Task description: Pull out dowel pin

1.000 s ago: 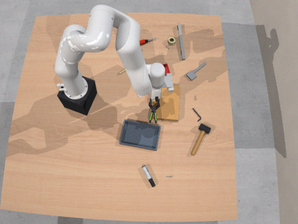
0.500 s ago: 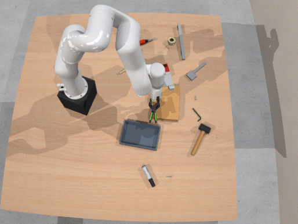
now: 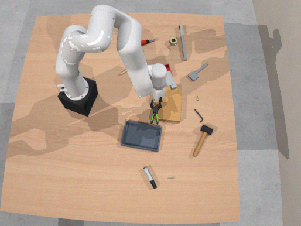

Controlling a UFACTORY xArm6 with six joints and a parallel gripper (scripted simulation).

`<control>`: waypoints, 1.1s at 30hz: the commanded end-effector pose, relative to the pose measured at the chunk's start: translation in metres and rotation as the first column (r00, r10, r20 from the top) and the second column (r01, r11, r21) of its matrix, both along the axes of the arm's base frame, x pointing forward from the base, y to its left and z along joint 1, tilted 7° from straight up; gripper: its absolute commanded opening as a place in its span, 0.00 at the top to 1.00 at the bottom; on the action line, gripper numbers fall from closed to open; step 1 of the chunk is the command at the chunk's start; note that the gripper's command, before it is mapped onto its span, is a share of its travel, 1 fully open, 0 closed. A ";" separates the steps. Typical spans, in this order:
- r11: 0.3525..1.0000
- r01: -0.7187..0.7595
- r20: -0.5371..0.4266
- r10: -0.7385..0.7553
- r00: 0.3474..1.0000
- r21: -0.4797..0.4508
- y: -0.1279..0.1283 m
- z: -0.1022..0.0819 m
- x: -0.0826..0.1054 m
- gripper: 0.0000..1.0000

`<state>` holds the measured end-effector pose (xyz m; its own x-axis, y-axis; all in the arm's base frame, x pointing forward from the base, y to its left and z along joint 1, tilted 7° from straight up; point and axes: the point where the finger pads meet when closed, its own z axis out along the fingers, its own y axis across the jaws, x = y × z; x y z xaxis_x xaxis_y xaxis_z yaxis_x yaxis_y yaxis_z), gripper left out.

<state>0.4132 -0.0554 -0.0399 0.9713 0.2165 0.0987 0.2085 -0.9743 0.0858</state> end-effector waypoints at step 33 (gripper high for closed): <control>0.963 -0.267 -0.018 0.267 0.964 -0.023 0.000 0.002 0.001 1.00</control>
